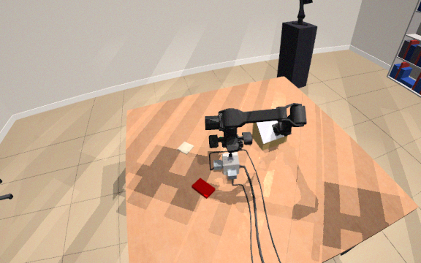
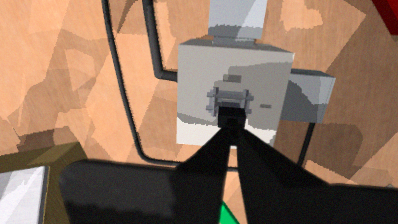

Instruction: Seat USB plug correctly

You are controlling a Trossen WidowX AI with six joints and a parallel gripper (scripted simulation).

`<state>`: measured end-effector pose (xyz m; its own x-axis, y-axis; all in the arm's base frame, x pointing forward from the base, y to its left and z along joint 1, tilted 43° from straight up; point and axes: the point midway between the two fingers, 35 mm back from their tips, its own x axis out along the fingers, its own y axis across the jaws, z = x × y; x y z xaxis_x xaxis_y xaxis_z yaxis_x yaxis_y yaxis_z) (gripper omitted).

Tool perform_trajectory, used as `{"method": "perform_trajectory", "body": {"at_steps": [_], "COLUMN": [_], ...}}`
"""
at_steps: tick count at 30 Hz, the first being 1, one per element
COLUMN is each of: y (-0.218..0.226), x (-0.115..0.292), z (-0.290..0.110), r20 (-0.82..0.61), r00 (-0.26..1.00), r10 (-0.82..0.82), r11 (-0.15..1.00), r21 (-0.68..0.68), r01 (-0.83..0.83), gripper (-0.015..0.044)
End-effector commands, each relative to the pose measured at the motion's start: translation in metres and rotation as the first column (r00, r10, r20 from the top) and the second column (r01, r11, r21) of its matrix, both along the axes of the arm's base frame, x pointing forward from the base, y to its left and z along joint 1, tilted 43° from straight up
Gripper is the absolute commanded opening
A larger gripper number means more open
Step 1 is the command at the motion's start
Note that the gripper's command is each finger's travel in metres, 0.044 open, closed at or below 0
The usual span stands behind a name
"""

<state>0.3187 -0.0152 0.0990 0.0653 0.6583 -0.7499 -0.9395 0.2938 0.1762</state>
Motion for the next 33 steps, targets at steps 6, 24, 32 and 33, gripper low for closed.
{"method": "perform_trajectory", "body": {"at_steps": [6,24,32,33], "y": [0.0006,0.0021,0.0027,0.0028], "x": [-0.0002,0.0,0.0,0.0], "z": [-0.0013,-0.0029,-0.0036,-0.0037], "r20": [-0.003,-0.003,-0.003,-0.003], "r00": [1.0,1.0,1.0,1.0], "r10": [-0.001,-0.001,-0.001,-0.001], "r11": [1.0,1.0,1.0,1.0], "r21": [-0.003,-0.003,-0.003,-0.003], "r01": [0.001,0.001,0.001,0.001], "gripper": [0.0,0.0,0.0,0.0]}}
